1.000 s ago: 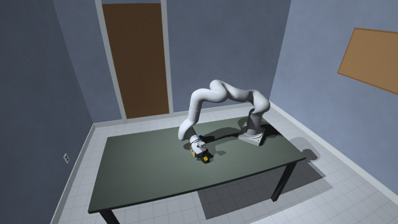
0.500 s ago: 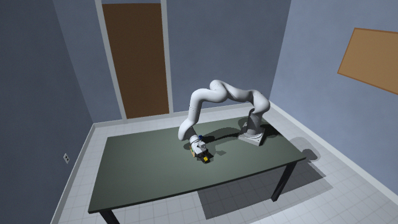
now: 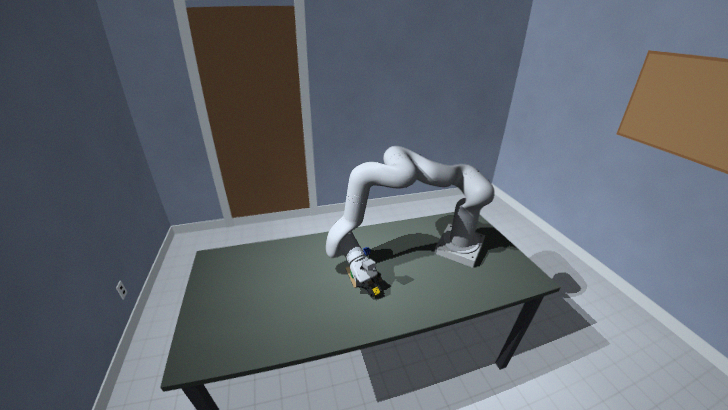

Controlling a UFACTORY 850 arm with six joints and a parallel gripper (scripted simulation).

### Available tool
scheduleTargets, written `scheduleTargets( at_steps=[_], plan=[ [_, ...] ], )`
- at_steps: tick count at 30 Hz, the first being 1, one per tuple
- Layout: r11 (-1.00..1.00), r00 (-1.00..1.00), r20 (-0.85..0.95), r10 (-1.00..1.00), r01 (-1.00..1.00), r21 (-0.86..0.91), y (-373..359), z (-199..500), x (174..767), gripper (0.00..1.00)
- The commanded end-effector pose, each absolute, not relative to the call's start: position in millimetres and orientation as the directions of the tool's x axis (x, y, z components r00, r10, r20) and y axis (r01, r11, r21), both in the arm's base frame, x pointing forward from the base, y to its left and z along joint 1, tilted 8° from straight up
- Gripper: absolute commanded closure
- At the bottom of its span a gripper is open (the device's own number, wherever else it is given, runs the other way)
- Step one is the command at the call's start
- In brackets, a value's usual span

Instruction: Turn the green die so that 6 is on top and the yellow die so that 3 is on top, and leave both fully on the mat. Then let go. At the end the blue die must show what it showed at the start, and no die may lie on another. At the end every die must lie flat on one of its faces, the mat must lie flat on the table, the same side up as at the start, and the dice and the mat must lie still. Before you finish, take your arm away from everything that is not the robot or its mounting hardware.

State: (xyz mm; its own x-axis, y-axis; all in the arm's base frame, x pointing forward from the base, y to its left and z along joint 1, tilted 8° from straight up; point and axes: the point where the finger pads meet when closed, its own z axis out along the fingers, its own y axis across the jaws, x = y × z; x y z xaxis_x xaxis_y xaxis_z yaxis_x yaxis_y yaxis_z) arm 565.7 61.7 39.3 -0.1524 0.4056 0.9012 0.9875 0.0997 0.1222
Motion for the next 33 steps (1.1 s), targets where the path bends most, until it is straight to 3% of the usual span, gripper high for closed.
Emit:
scheduleTargets(
  at_steps=[1, 33],
  plan=[
    [0.100, -0.154, 0.901, 0.406, 0.987, 0.124, 61.5, 40.1, 566.4, 0.73],
    [0.100, -0.154, 0.901, 0.406, 0.987, 0.124, 62.3, 29.4, 567.6, 0.73]
  ],
)
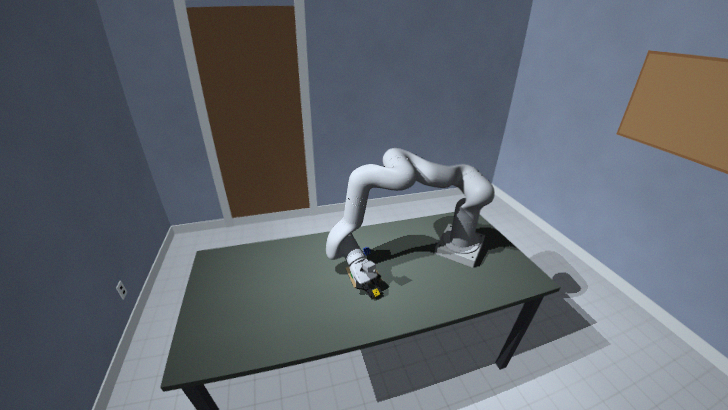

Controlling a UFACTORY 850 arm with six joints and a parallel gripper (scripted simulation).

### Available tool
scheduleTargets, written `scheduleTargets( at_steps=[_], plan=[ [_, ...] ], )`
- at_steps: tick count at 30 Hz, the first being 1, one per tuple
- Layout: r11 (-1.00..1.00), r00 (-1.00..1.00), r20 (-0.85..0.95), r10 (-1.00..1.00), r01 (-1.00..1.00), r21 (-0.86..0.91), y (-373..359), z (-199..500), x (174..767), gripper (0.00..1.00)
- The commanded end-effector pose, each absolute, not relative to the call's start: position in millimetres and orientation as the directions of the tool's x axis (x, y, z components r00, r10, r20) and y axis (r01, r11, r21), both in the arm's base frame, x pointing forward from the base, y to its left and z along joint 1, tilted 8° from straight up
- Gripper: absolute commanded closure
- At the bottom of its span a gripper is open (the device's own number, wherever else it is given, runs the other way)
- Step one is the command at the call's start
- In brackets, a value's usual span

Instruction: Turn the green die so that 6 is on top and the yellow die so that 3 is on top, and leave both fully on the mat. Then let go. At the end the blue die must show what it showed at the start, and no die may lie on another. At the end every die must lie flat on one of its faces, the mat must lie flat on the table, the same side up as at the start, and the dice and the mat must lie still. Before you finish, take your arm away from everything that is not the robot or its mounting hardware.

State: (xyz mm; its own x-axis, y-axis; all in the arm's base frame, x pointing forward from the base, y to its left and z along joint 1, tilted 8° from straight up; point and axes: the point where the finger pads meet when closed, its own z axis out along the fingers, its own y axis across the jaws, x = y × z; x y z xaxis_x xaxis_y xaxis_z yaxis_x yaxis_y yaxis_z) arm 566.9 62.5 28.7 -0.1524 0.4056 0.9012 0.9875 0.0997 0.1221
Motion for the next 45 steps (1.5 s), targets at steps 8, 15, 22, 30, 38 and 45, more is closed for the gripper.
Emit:
scheduleTargets(
  at_steps=[8, 15, 22, 30, 38, 45],
  plan=[
    [0.100, -0.154, 0.901, 0.406, 0.987, 0.124, 62.3, 29.4, 567.6, 0.73],
    [0.100, -0.154, 0.901, 0.406, 0.987, 0.124, 62.3, 29.4, 567.6, 0.73],
    [0.100, -0.154, 0.901, 0.406, 0.987, 0.124, 62.3, 29.4, 567.6, 0.73],
    [0.100, -0.154, 0.901, 0.406, 0.987, 0.124, 62.3, 29.4, 567.6, 0.73],
    [0.100, -0.154, 0.901, 0.406, 0.987, 0.124, 62.3, 29.4, 567.6, 0.65],
    [0.100, -0.154, 0.901, 0.406, 0.987, 0.124, 62.3, 29.4, 567.6, 0.57]
  ],
)
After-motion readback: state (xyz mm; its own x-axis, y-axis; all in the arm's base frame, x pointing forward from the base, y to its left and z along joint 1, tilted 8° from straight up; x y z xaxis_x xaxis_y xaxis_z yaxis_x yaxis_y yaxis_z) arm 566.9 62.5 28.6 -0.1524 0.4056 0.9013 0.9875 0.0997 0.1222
